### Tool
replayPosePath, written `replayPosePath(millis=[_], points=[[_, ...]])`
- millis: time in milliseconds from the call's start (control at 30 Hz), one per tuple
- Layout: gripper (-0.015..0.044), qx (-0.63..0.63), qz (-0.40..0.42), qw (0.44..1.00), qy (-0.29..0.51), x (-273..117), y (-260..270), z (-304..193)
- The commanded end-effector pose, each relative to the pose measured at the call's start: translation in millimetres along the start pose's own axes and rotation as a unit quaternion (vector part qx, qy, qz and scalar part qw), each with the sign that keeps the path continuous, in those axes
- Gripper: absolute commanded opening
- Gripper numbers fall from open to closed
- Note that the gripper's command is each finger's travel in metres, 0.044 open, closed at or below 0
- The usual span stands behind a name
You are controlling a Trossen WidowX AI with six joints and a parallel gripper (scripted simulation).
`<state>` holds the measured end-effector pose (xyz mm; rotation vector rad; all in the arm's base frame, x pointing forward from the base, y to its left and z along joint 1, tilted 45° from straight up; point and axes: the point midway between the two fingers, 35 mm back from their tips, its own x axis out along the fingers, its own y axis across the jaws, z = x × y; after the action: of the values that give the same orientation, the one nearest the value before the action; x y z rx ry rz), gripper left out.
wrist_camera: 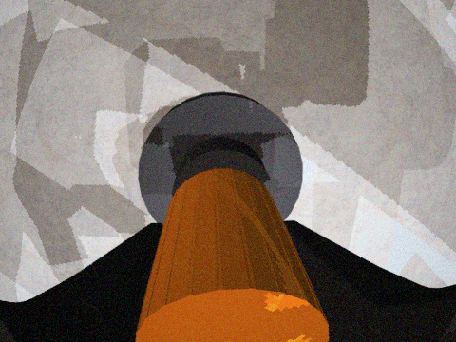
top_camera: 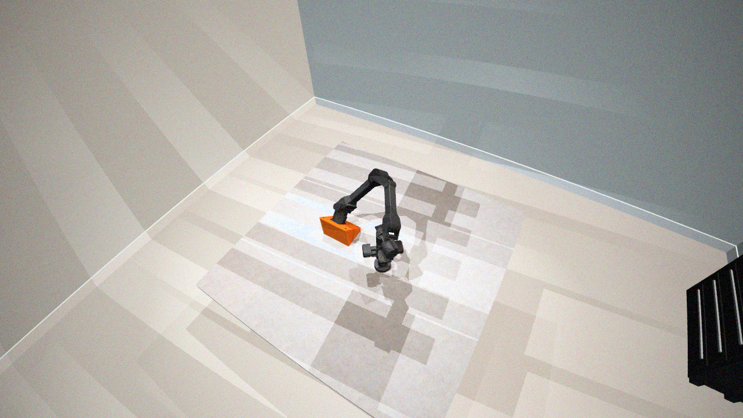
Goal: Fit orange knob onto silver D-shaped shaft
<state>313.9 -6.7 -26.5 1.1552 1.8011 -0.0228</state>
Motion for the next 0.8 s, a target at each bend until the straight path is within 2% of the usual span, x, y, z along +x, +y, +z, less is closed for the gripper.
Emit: replayPosePath(millis=[0, 467, 667, 767], points=[[0.0000, 0.002, 0.001, 1.000, 0.000, 1.2, -1.0, -0.3], [0.0000, 0.007, 0.001, 1.000, 0.000, -3.6, -2.3, -1.1], [0.0000, 0.102, 0.001, 0.995, 0.000, -4.2, -1.6, 0.1], [0.0000, 0.107, 0.001, 0.994, 0.000, -3.2, -1.0, 1.6]])
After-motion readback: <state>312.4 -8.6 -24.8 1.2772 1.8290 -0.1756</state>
